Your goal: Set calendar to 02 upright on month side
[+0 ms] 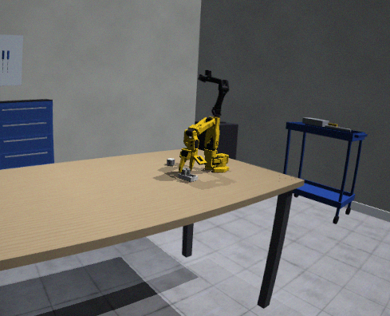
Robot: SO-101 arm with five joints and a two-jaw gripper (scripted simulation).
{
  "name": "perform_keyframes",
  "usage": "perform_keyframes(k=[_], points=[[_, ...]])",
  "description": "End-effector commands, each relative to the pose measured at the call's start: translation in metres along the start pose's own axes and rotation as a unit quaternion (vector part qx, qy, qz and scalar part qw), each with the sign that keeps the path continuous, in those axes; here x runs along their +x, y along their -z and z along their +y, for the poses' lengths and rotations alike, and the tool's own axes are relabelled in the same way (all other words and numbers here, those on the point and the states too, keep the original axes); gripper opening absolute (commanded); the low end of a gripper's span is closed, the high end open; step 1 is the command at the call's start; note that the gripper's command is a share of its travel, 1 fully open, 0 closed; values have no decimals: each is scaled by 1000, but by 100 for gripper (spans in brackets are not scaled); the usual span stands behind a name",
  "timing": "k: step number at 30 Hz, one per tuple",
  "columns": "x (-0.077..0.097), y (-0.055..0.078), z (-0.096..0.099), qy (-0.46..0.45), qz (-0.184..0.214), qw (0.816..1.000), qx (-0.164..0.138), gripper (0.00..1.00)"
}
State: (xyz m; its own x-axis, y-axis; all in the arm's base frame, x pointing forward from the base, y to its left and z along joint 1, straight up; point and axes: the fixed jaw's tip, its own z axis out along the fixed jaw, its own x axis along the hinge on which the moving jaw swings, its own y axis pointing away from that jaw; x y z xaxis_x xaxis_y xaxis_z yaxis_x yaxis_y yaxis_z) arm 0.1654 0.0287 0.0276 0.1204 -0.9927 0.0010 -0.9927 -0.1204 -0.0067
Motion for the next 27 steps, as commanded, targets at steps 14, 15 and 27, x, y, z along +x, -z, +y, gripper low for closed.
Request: perform_keyframes(k=[14,15,27], points=[[-2,1,-4,12,-1,1000,8,31],[-2,1,-5,12,-1,1000,8,30],[-2,1,-10,12,-1,1000,8,21]])
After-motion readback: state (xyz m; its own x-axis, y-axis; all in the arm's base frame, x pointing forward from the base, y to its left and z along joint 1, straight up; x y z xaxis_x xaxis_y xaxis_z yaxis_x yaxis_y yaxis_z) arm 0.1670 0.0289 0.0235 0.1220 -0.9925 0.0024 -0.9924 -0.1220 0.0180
